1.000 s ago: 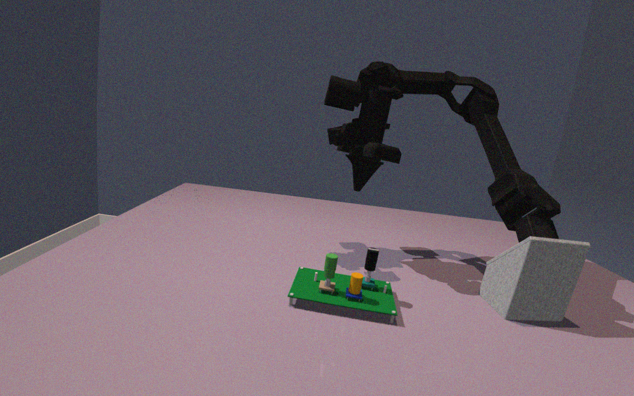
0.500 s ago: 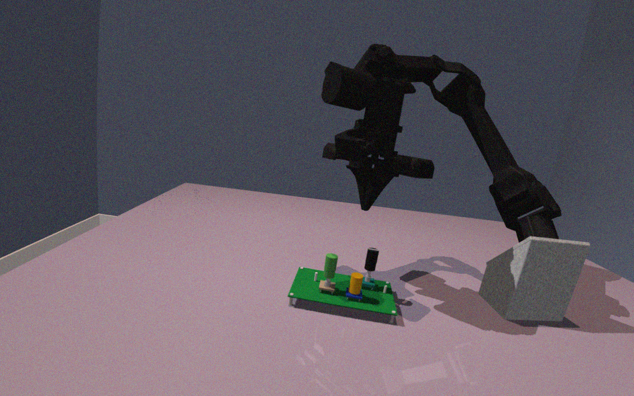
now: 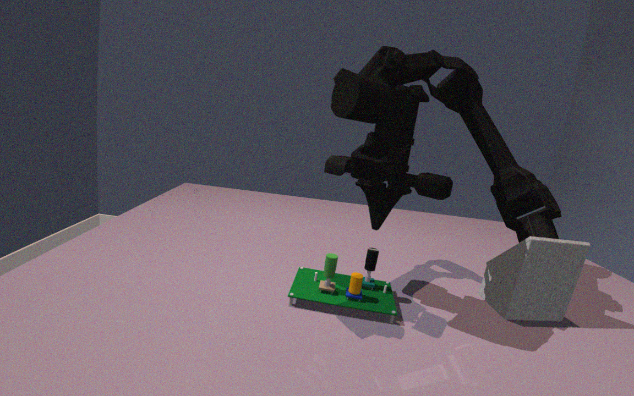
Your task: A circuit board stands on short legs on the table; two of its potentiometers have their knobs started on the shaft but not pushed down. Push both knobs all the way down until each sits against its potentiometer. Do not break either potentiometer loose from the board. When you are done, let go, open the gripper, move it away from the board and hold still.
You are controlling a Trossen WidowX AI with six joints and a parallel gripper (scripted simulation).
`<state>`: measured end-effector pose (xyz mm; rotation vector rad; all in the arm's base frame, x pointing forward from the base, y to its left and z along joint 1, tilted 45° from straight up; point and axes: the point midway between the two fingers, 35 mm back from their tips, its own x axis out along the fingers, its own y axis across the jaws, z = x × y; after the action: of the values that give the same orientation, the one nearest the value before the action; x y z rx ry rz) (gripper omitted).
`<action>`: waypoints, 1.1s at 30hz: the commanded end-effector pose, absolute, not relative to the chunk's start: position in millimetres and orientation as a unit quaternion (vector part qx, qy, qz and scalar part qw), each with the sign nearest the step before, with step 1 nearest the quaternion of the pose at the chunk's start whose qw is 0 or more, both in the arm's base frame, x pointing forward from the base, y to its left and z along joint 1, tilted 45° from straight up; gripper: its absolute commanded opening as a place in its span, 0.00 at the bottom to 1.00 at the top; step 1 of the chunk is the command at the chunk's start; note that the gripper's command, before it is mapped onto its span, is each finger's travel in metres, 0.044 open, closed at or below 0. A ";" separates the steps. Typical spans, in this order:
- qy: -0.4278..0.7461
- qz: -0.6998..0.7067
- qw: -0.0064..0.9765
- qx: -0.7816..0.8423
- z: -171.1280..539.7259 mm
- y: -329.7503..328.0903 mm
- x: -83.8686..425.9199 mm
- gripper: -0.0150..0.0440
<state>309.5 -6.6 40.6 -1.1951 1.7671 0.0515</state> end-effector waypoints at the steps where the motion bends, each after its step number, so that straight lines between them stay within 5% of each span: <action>1: 0.728 0.024 0.475 -0.494 33.4 -12.5 306.2 0.25; 33: 0.728 0.024 0.474 -0.494 19.0 -26.7 304.9 0.25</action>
<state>306.2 -26.2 19.6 -1.1989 1.7762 0.0531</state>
